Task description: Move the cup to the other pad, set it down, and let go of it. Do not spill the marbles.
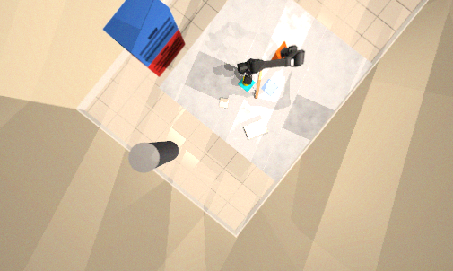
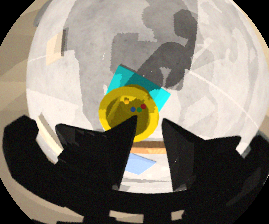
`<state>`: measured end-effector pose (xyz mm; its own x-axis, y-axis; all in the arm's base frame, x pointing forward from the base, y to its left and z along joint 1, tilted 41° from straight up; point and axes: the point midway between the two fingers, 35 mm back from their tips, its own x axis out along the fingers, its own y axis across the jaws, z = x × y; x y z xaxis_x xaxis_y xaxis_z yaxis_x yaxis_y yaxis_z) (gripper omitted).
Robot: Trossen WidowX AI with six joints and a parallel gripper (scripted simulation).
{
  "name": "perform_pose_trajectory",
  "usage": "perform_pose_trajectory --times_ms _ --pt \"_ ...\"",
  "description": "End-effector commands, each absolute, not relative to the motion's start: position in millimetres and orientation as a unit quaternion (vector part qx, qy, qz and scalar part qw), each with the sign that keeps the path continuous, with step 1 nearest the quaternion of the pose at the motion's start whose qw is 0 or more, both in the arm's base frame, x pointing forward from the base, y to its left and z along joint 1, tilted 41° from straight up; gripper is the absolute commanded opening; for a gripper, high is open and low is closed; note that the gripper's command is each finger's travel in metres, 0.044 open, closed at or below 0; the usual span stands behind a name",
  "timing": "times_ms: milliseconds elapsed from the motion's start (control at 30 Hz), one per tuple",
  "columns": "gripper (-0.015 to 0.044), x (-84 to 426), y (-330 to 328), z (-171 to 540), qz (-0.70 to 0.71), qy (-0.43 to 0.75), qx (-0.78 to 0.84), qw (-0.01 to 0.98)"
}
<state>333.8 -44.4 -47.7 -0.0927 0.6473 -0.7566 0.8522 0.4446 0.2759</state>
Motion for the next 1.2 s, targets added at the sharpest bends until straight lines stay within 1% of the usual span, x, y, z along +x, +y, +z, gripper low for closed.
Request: perform_pose_trajectory --times_ms 0,433,800,1167 --pt "0.0147 335 -49 -43 -0.117 0.730 0.511 0.439" --pt "0.0147 336 -60 -28 -0.117 0.730 0.512 0.438" --pt "0.0435 336 -60 -29 -0.118 0.730 0.515 0.434" --pt "0.0440 341 -84 -1 -0.118 0.730 0.513 0.437"
